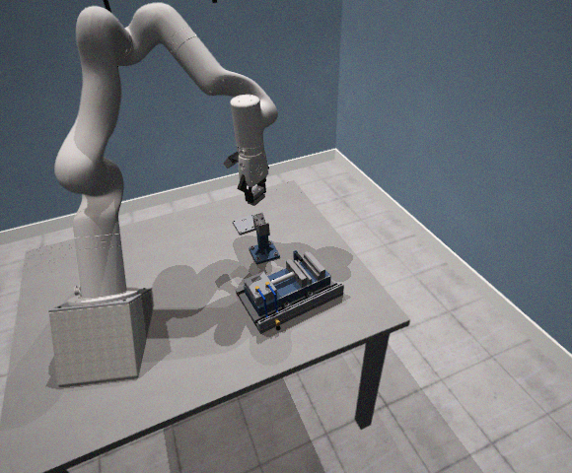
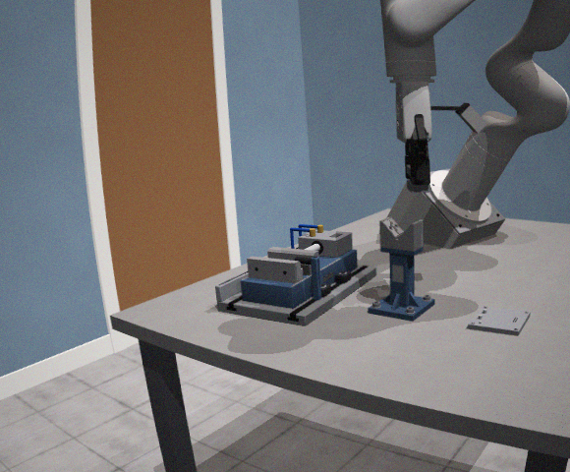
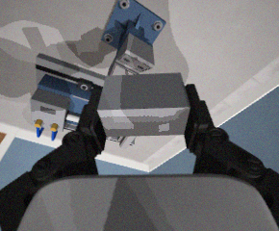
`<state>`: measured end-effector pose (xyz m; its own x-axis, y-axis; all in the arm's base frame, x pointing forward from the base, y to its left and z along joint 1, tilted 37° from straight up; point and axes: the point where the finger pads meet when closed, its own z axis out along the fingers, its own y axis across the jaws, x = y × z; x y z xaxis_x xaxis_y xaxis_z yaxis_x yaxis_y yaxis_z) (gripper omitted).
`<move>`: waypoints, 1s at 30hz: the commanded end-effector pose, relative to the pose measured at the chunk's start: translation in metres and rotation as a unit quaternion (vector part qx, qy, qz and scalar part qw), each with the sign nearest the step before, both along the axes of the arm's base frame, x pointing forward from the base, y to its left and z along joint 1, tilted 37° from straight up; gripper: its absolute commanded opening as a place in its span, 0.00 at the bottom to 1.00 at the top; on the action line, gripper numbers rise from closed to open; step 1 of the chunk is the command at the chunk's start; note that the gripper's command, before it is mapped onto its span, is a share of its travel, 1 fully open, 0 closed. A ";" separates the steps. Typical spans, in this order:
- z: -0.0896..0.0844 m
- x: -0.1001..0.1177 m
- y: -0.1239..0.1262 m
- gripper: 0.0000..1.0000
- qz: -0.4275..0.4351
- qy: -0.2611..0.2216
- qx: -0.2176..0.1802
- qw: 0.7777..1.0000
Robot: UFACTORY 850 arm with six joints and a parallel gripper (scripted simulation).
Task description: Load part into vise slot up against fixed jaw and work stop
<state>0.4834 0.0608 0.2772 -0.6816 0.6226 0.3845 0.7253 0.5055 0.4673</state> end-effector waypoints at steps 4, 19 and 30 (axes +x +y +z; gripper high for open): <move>-0.003 0.001 -0.005 0.00 -0.044 0.033 0.005 0.998; -0.009 0.002 -0.014 0.00 -0.126 0.095 0.015 0.987; -0.013 0.002 -0.020 0.00 -0.176 0.132 0.022 0.975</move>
